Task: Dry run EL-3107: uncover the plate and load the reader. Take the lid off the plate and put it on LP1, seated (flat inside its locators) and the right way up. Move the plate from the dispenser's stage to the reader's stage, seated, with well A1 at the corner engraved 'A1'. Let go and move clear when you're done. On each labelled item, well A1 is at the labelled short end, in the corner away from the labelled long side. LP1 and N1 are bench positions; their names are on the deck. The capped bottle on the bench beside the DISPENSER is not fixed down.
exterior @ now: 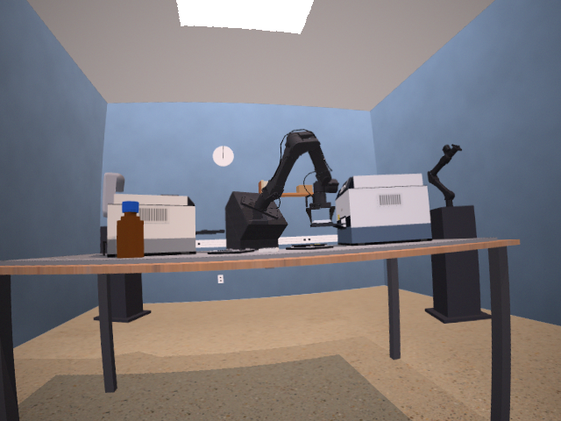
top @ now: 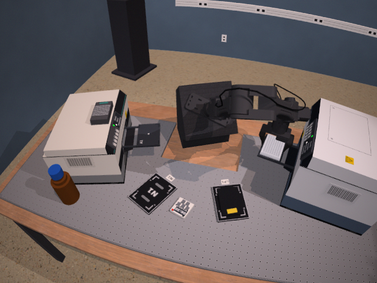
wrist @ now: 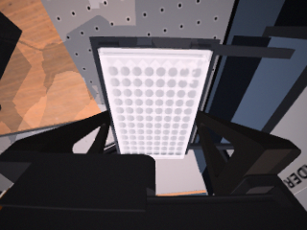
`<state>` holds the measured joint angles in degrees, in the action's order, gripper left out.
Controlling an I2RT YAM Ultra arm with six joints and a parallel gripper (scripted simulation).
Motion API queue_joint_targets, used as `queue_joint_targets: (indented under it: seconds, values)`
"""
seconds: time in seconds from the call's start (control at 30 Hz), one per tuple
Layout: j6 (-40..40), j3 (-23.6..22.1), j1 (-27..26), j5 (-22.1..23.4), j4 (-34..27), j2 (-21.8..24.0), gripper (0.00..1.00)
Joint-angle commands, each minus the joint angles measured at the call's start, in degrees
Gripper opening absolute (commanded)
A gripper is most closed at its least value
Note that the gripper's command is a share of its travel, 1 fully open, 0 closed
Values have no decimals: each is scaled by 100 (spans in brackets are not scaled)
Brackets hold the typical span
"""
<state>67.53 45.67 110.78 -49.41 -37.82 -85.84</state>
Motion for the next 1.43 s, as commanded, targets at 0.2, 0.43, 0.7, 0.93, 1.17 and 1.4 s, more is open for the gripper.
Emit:
queue_joint_targets:
  seconds: [0.2, 0.43, 0.7, 0.93, 1.17, 1.4]
  values:
    - [-317, 270, 312, -58, -482, 198, 100]
    - [-510, 372, 441, -64, -752, 149, 100]
    - [-797, 520, 628, -89, -1141, 241, 100]
    - [-1000, 629, 755, -93, -1409, 243, 100]
    - [-1174, 630, 833, -83, -1619, 131, 100]
    - [-1183, 634, 836, -82, -1628, 128, 100]
